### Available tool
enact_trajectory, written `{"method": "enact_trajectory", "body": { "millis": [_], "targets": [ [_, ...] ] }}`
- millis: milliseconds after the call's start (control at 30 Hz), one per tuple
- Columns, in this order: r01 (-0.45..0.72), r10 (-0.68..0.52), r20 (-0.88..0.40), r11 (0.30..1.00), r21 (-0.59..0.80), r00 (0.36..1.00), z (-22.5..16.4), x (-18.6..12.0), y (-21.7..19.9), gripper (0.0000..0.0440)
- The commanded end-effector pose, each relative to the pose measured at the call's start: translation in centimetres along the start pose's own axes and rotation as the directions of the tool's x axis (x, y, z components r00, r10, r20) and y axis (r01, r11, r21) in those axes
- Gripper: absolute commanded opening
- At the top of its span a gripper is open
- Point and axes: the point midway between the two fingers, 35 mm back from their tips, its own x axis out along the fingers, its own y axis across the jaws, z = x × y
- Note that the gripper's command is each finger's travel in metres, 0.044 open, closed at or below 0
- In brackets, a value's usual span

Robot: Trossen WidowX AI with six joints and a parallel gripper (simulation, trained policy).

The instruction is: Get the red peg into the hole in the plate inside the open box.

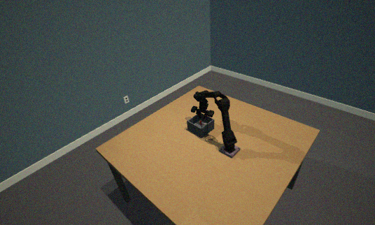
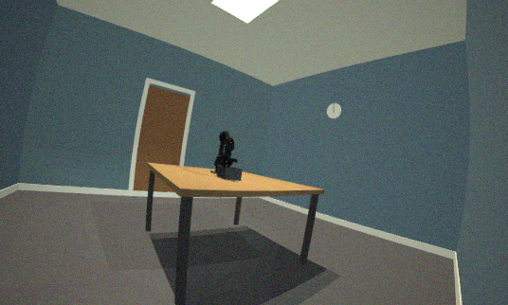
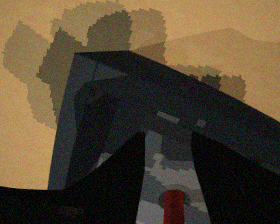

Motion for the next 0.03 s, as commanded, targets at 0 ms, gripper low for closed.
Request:
{"method": "enact_trajectory", "body": {
  "millis": [0],
  "targets": [
    [0.016,-0.016,0.011,1.0,0.001,1.0,0.96,0.21,-0.36,0.0131]
  ]
}}
